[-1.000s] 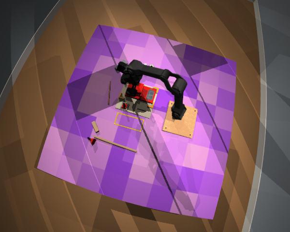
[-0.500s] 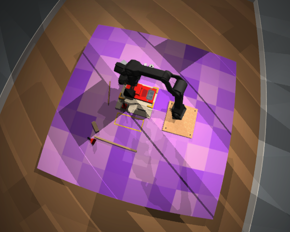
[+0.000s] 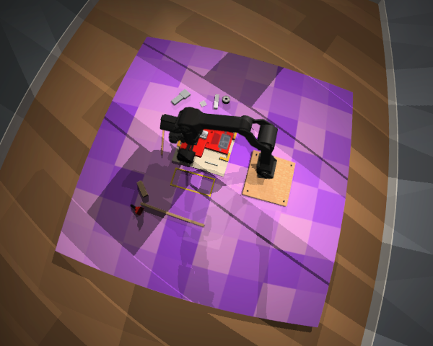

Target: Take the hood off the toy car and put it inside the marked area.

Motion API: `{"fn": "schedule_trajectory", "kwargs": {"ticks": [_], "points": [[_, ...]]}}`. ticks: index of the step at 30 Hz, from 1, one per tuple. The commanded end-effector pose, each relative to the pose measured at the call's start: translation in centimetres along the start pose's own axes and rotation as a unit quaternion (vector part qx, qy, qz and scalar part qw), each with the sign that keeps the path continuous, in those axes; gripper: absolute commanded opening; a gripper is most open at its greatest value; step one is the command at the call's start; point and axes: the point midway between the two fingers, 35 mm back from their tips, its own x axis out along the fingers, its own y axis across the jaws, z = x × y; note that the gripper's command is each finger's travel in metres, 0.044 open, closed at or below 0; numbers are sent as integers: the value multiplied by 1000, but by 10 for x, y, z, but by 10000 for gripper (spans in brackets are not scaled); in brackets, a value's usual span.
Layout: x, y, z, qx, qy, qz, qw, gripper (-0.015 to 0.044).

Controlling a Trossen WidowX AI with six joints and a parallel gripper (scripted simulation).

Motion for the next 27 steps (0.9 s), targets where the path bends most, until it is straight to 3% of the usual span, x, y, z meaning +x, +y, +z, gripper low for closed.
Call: {"fn": "schedule_trajectory", "kwargs": {"ticks": [1, 27], "points": [[-2, 19, -3, -2, 0, 3, 1000, 0], [-5, 127, -33, 3, 0, 7, 1000, 0]]}}
